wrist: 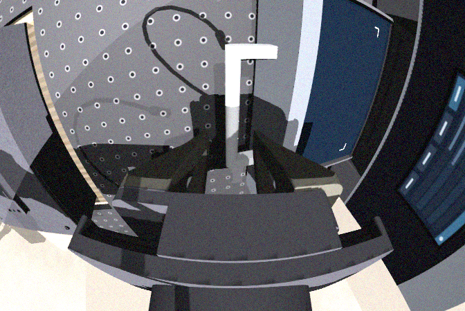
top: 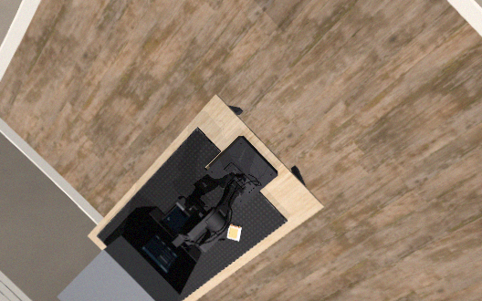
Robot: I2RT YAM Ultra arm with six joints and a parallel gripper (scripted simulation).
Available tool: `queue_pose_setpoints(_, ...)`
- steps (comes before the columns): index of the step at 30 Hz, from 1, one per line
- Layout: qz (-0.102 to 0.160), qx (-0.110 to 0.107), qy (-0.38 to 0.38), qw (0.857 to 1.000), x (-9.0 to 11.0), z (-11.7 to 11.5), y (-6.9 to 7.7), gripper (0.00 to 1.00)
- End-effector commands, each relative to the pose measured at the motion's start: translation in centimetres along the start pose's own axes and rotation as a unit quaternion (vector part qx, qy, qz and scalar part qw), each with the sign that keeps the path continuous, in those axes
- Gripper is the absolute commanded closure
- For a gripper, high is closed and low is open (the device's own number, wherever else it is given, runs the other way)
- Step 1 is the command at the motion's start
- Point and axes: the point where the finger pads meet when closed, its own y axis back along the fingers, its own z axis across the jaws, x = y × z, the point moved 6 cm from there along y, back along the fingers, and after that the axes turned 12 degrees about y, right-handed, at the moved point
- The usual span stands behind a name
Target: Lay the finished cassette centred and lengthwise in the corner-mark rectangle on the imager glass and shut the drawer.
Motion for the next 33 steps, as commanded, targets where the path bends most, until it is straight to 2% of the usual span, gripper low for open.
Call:
queue_pose_setpoints(1, -0.003, 0.013, -0.001, 1.0, 0.3, -0.8, 1.8, 0.65)
queue_pose_setpoints(20, -0.002, 0.013, -0.001, 1.0, 0.3, -0.7, 4.1, 0.65)
queue_pose_setpoints(24, -0.005, 0.005, -0.002, 1.0, 0.3, -0.6, 3.7, 0.65)
queue_pose_setpoints(33, -0.005, 0.005, -0.002, 1.0, 0.3, -0.6, 3.7, 0.65)
